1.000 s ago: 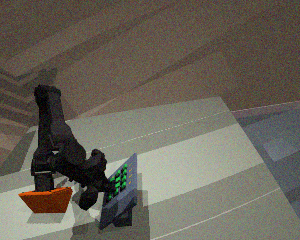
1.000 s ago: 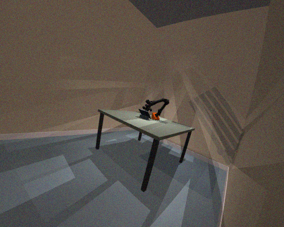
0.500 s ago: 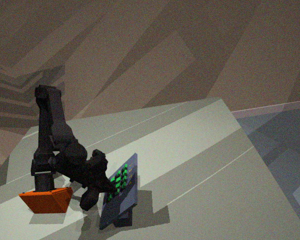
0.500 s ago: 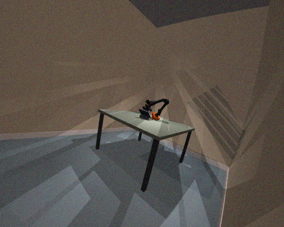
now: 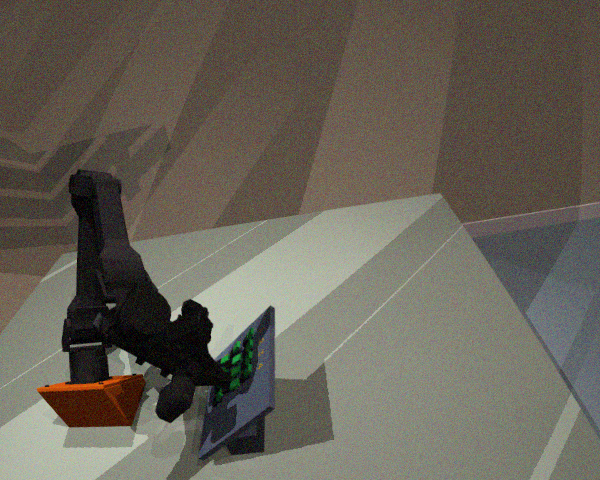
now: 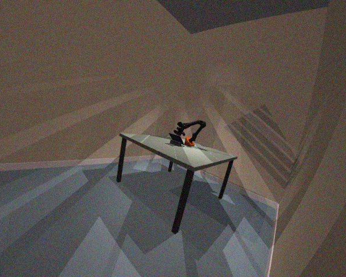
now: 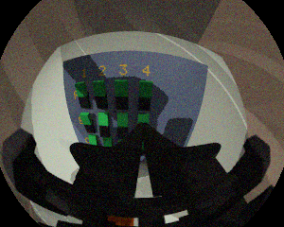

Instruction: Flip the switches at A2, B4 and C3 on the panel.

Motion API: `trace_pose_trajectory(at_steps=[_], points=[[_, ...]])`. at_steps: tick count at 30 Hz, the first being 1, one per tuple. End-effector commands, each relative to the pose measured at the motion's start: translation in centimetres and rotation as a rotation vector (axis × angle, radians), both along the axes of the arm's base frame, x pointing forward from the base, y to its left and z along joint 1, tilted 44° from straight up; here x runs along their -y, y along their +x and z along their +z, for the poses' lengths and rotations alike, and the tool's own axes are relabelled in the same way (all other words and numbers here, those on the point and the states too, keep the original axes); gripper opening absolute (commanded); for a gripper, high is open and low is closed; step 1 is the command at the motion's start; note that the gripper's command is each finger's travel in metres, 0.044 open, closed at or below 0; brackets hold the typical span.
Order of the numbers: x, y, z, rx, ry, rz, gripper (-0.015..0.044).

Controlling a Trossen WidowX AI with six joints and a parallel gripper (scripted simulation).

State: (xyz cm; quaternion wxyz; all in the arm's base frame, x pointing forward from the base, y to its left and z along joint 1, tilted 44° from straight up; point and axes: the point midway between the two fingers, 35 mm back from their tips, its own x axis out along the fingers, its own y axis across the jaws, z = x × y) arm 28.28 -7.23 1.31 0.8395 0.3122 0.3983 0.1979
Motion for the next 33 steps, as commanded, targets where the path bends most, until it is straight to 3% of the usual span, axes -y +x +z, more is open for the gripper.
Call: trace_pose_trajectory(at_steps=[1, 8, 15, 33], points=[[1.9, -1.4, 1.3, 0.012, -0.012, -0.014, 0.0000], [3.5, -3.6, 3.1, 0.022, -0.006, -0.026, 0.0000], [0.1, -6.9, 2.9, 0.020, -0.004, -0.026, 0.0000], [-2.5, -3.9, 0.6, 0.005, -0.003, -0.008, 0.0000]])
